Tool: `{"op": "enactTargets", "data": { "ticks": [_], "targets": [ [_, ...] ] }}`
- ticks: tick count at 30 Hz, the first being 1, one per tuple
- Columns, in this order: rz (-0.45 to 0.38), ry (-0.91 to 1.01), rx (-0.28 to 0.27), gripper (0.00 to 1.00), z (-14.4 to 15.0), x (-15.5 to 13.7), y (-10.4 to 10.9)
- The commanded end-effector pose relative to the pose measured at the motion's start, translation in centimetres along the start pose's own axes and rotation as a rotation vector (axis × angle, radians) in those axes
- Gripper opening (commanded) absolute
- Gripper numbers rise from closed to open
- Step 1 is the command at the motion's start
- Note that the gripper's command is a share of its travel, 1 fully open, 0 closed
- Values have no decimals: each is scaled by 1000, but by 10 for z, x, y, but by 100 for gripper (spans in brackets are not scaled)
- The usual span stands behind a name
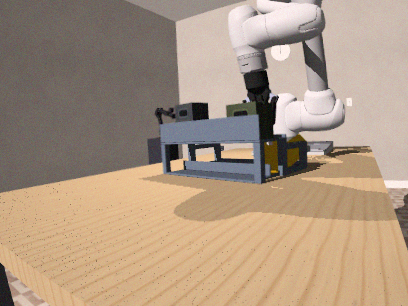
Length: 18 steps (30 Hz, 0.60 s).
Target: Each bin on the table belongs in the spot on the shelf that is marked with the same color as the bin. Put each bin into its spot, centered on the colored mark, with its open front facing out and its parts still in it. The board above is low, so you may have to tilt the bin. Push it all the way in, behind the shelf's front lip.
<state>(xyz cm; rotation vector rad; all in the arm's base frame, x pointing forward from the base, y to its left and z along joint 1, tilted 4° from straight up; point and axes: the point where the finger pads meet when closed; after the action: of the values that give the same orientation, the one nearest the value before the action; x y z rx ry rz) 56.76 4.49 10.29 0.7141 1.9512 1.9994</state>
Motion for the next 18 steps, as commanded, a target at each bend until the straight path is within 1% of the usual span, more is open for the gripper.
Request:
{"op": "enactTargets", "data": {
  "ticks": [1,18],
  "targets": [
    [-11,0,0,10,1,-1,0],
    [-29,0,-4,10,3,-9,1]
  ]
}}
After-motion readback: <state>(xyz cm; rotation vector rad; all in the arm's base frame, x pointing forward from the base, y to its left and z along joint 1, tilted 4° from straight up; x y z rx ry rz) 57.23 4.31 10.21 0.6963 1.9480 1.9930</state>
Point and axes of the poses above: the point where the finger pads meet when closed, its own y axis back along the fingers, its own z axis across the jaws, x = y × z, and after that the axes turned 13 degrees about -y, right-handed
